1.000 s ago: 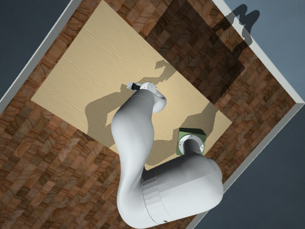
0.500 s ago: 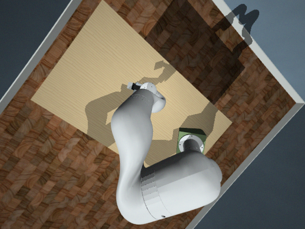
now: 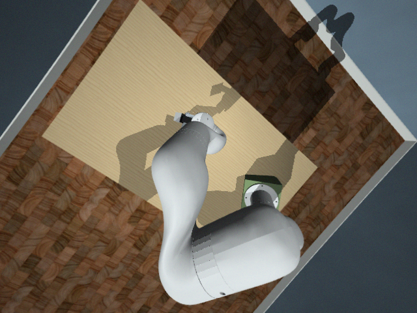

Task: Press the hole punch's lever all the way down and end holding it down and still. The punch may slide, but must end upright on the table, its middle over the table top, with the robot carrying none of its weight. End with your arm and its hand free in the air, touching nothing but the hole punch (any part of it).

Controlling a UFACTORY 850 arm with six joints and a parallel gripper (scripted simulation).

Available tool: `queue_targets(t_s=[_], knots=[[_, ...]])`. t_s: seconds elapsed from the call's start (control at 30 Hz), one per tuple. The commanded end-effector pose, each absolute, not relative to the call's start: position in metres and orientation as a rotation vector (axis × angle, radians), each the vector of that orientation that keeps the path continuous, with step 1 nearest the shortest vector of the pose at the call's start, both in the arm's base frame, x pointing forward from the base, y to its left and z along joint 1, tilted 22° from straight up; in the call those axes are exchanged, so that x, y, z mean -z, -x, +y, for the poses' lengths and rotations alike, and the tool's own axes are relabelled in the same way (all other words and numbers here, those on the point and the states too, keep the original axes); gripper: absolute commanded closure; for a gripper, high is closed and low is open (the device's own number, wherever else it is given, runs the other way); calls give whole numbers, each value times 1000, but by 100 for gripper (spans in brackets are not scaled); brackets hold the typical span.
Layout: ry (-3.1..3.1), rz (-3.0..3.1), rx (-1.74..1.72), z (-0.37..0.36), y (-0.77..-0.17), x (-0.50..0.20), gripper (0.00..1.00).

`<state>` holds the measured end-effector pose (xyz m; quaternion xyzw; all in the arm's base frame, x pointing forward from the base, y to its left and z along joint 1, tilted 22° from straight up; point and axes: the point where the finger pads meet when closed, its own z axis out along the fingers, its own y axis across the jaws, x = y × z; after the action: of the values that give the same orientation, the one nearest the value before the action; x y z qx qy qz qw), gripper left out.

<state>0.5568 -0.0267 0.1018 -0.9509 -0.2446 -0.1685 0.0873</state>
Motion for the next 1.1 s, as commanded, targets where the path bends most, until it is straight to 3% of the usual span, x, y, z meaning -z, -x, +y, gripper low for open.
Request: queue_targets(t_s=[0.0, 1.07], knots=[[2832, -728, 504, -27, -557, -102, 100], [2832, -728, 504, -23, -562, -88, 100]])
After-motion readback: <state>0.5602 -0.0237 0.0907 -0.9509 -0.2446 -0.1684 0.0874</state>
